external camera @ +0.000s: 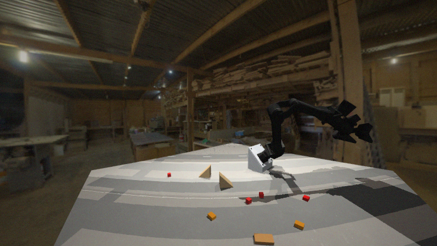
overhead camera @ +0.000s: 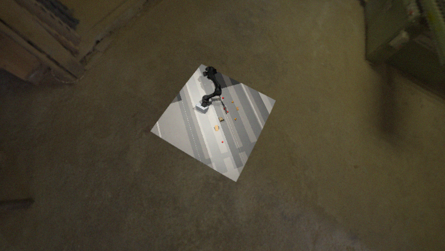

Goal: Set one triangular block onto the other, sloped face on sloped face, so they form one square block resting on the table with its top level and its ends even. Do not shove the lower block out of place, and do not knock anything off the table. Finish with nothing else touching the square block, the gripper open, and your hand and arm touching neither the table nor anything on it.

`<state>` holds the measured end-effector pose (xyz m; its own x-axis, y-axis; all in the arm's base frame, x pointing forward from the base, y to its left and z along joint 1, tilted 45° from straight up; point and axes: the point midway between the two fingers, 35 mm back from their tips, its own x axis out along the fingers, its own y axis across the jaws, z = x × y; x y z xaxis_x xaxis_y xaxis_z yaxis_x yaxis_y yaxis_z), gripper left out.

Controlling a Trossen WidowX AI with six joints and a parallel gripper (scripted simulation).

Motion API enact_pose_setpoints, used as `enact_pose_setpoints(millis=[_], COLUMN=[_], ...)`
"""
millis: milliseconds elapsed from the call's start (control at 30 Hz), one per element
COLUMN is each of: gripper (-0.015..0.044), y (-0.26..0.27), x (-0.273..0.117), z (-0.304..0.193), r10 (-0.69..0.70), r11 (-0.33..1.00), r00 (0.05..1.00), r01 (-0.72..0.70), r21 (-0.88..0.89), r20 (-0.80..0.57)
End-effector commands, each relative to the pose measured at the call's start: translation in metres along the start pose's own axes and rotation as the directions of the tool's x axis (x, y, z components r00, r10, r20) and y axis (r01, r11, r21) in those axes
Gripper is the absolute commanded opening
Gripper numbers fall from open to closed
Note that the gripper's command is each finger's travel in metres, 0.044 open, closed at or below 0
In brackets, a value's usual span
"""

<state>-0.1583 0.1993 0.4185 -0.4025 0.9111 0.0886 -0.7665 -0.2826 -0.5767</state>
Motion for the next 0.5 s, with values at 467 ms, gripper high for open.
enact_pose_setpoints(millis=[467], gripper=[0.044], y=[-0.075], x=[0.042], z=[-0.086], r10=[-0.227], r11=[0.932], r00=[0.914], r01=[0.104], r21=[-0.347], r20=[-0.336])
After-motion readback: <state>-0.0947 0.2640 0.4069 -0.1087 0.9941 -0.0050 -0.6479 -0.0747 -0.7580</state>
